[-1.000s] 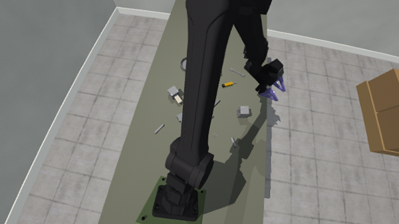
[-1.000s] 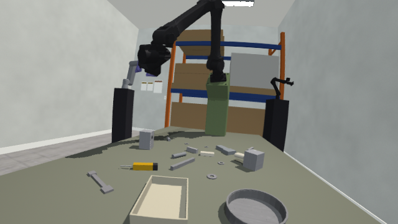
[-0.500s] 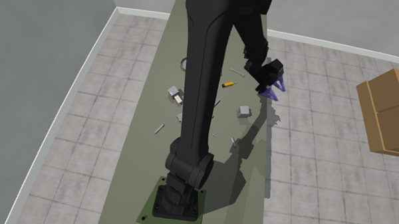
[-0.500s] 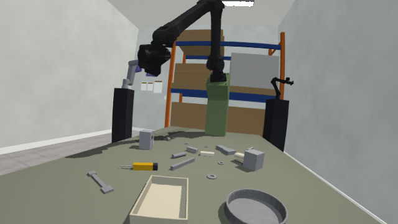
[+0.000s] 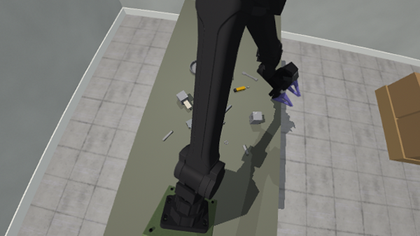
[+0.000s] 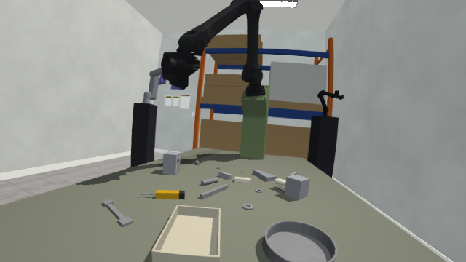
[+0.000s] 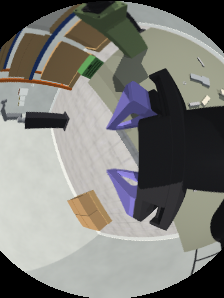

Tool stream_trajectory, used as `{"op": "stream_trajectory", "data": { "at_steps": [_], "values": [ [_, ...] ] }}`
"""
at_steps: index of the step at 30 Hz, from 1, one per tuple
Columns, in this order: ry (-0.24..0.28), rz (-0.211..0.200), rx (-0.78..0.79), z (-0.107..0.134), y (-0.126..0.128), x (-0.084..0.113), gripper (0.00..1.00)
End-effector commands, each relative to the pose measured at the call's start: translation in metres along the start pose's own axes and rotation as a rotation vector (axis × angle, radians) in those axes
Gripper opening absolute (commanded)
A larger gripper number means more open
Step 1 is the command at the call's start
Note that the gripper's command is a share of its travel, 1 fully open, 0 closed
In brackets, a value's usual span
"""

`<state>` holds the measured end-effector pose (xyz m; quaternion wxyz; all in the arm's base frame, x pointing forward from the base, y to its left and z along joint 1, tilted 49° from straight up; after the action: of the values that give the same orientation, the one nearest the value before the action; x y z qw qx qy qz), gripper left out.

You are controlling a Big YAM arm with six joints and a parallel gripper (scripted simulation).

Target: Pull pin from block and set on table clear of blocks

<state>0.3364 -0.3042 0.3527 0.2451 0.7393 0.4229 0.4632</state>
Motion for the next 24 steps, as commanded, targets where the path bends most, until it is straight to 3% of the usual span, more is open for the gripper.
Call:
{"op": "stream_trajectory", "data": {
  "at_steps": [1, 14, 24],
  "values": [
    [0.001, -0.004, -0.008, -0.003, 0.003, 0.002, 0.60],
    [0.012, -0.005, 0.013, 0.000, 0.001, 0.004, 0.60],
    [0.050, -0.011, 0.089, 0.012, -0.003, 0.010, 0.60]
  ]
}}
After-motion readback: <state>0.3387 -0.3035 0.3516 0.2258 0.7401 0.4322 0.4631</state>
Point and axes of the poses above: the point where the finger pads meet when closed, its own x axis back along the fingers, its own y axis across the jaws, z = x × y, the point moved 7 cm from there along x, back along the fingers, and after that the axes turned 1 degree about -x, right-handed, at the moved point
